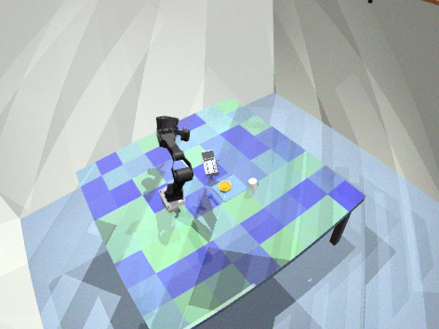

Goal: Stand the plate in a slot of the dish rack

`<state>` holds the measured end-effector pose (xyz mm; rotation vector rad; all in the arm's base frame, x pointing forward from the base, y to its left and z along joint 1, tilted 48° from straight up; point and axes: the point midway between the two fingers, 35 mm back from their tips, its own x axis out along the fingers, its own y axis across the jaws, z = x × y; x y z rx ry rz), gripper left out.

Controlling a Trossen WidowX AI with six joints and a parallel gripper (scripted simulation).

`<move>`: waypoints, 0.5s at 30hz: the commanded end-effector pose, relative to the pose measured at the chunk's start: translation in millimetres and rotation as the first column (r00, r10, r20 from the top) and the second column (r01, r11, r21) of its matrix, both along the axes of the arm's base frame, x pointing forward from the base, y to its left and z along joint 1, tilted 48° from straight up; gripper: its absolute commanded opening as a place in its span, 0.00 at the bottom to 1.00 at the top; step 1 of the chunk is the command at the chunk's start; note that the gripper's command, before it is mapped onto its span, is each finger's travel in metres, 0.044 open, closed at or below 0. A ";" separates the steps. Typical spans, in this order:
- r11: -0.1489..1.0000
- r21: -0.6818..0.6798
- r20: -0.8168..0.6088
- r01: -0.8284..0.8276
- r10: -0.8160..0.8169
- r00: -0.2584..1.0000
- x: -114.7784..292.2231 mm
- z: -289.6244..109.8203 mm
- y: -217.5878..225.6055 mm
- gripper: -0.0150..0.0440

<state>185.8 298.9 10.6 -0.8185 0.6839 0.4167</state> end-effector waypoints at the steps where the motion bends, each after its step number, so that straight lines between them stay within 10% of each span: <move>1: 0.990 -0.051 -0.031 0.132 -0.134 0.991 27.6 10.5 -20.6 0.93; 15: 0.822 -0.254 -0.089 0.510 -0.545 0.834 90.0 58.4 -117.0 0.93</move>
